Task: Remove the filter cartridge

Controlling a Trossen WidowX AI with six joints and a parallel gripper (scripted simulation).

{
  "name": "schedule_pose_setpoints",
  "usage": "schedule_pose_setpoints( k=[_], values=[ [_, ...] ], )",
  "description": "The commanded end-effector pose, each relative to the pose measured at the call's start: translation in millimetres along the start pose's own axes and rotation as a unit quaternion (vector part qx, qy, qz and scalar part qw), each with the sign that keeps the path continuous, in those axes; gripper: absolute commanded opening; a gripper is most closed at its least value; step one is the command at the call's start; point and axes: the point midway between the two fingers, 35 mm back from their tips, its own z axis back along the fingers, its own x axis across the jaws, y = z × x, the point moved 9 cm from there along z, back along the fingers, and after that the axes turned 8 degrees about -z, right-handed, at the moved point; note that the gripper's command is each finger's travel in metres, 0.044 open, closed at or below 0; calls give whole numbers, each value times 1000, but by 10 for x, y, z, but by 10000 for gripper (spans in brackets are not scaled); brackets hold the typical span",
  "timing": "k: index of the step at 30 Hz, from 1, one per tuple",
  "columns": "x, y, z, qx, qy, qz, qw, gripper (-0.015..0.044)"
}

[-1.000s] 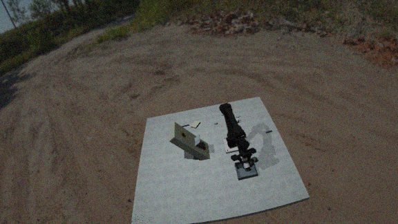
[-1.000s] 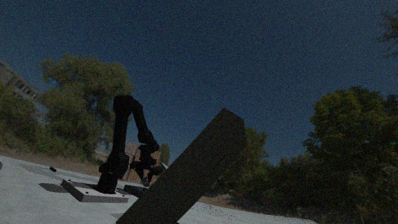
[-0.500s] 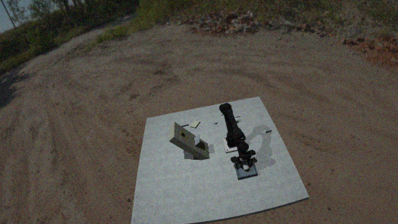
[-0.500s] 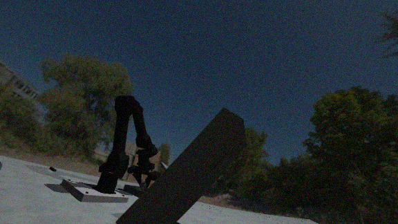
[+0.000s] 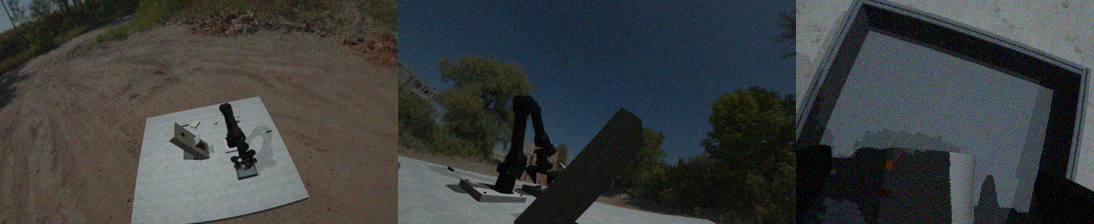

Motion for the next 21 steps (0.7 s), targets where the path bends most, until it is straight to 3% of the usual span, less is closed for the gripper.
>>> schedule_pose_setpoints(
  k=[1, 5, 7, 21],
  values=[
    [25, -186, 257, -8, -1, 0, 1000, 440],
    [45, -333, 581, -8, -1, 0, 1000, 440],
    [40, -297, 448, -10, -1, -1, 1000, 440],
    [40, -297, 448, -10, -1, -1, 1000, 440]
  ],
)
